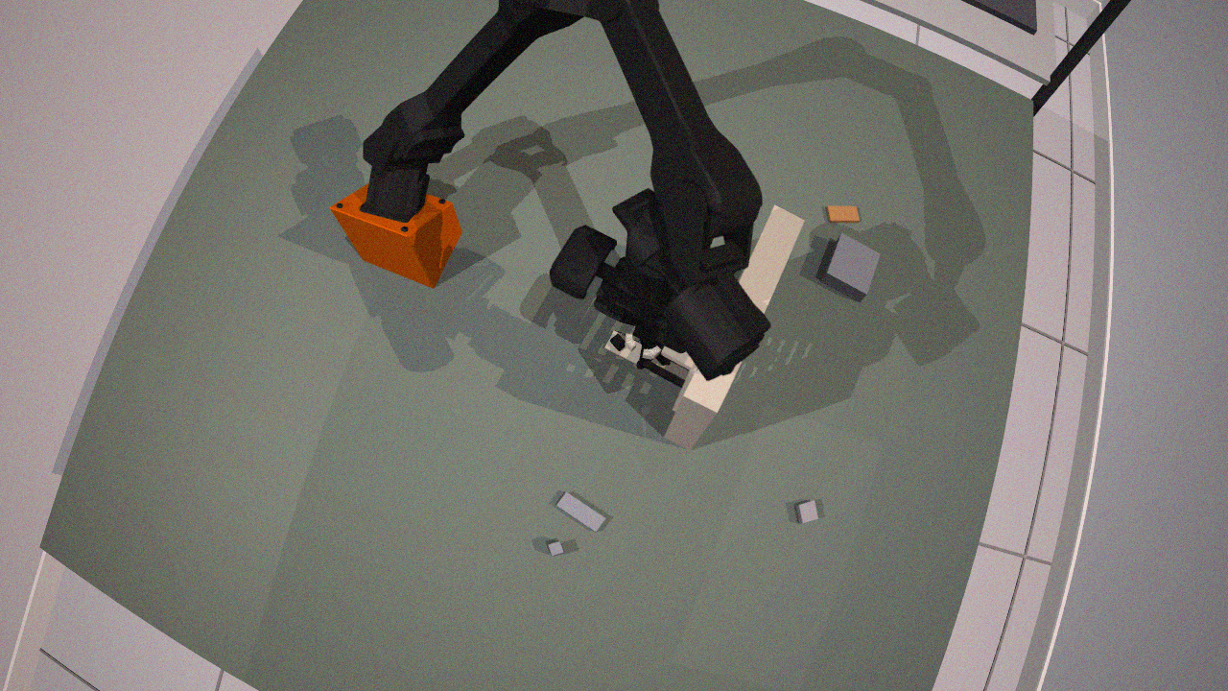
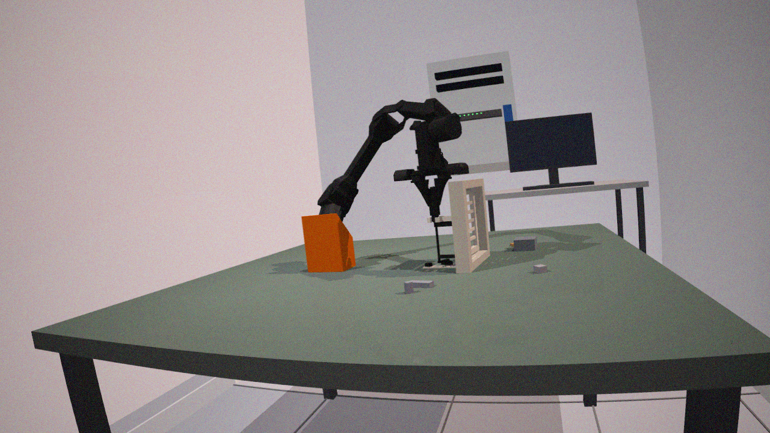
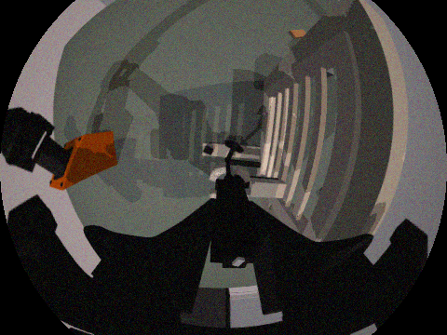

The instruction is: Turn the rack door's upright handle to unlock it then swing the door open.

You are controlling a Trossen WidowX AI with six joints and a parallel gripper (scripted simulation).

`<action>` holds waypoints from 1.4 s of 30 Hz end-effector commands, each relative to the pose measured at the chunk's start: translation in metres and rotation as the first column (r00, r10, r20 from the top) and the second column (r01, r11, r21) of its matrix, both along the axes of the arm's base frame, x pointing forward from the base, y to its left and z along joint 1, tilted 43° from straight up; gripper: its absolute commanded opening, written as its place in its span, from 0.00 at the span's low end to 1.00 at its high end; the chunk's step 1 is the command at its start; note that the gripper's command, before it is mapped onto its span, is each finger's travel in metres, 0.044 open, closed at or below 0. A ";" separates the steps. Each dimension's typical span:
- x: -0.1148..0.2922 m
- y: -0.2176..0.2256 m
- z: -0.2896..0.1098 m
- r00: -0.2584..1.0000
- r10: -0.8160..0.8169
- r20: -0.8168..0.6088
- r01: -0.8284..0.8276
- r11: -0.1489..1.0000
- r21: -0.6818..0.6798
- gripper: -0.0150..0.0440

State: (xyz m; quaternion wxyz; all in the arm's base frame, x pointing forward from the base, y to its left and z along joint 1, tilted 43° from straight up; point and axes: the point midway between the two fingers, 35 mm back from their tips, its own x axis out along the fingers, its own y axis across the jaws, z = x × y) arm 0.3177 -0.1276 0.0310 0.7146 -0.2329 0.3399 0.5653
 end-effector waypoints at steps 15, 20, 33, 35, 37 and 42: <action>-0.024 0.018 0.011 0.925 -0.276 -0.262 0.291 0.957 0.018 0.27; -0.032 0.026 0.016 0.883 -0.338 -0.325 0.361 0.933 0.009 0.27; -0.049 0.048 0.033 0.756 -0.466 -0.461 0.511 0.859 -0.030 0.27; -0.051 0.051 0.035 0.734 -0.482 -0.479 0.531 0.846 -0.037 0.27; -0.053 0.055 0.038 0.711 -0.497 -0.497 0.551 0.833 -0.046 0.27; -0.057 0.064 0.045 0.652 -0.533 -0.539 0.597 0.799 -0.068 0.27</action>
